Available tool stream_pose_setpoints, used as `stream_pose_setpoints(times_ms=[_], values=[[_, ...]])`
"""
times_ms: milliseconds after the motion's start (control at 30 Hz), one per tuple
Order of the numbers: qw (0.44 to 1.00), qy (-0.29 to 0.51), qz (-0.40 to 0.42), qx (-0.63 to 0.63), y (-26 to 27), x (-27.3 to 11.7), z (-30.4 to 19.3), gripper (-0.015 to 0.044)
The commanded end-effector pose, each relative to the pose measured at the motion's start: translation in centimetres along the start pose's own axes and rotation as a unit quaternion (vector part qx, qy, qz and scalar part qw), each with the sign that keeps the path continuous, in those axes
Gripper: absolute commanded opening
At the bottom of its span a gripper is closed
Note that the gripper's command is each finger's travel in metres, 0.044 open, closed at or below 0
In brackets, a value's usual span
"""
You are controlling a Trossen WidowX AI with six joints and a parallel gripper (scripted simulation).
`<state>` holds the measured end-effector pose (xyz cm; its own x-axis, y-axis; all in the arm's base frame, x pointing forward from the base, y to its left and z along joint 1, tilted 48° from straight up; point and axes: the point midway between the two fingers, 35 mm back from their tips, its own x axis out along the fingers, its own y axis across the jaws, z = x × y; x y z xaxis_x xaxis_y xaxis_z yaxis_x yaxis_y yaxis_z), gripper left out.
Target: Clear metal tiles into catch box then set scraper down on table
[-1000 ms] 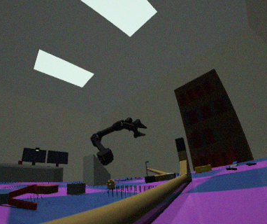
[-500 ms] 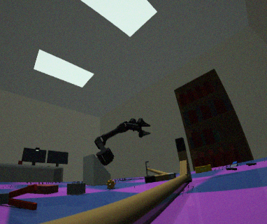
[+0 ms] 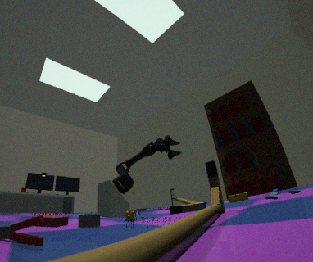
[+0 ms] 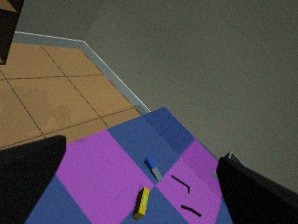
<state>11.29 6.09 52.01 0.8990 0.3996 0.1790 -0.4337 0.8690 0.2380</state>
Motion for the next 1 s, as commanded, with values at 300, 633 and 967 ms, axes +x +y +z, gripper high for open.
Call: stream_pose_setpoints(times_ms=[300, 633, 967], values=[[0.998, -0.011, -0.059, 0.011, -3.1, 2.4, 0.6, 0.044], [0.994, -0.022, -0.107, 0.018, -6.0, 3.7, 1.2, 0.044], [0.987, -0.034, -0.153, 0.026, -9.2, 4.5, 1.8, 0.044]])
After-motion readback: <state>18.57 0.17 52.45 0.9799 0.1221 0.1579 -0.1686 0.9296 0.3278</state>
